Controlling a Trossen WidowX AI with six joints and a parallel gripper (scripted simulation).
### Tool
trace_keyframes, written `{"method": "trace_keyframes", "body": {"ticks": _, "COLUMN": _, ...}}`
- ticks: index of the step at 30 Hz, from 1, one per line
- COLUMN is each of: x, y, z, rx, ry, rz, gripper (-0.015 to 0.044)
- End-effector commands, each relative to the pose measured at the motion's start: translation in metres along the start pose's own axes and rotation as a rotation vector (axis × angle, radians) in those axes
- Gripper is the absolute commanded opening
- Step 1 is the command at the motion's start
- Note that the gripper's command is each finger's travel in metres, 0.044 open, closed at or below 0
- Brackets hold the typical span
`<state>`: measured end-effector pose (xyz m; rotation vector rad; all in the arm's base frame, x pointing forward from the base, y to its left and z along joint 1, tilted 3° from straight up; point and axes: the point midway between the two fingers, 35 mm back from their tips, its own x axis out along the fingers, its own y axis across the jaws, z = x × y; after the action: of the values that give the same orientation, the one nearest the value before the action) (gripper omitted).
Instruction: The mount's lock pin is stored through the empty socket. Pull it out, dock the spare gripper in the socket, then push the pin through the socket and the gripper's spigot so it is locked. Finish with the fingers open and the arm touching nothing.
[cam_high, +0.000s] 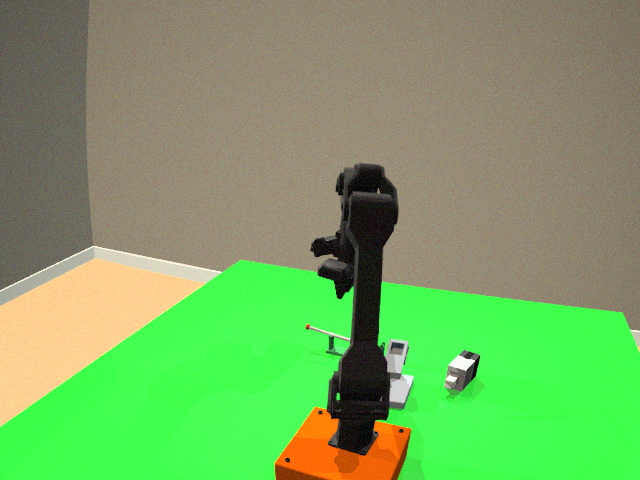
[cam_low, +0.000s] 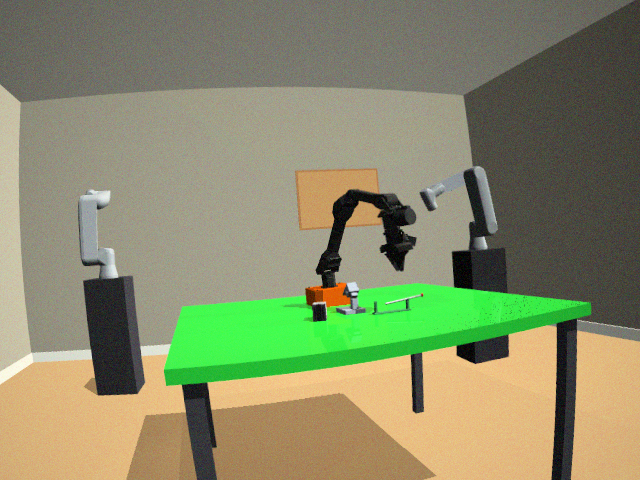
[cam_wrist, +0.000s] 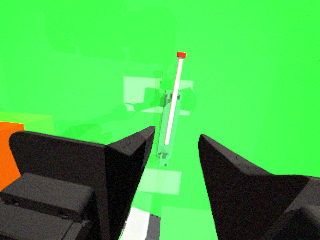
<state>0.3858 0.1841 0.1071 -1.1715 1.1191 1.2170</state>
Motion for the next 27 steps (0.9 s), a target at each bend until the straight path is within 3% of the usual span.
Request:
{"method": "trace_keyframes", "body": {"ticks": 1, "x": 0.018, "y": 0.0, "z": -0.004, "rx": -0.005, "ry": 0.009, "rz": 0.005, "gripper": 0.018}}
{"method": "trace_keyframes", "body": {"ticks": 6, "x": 0.064, "y": 0.002, "z": -0.01, "rx": -0.005, "ry": 0.01, "rz": 0.005, "gripper": 0.018}}
{"method": "trace_keyframes", "body": {"ticks": 27, "x": 0.095, "y": 0.001, "z": -0.013, "rx": -0.005, "ry": 0.01, "rz": 0.005, "gripper": 0.018}}
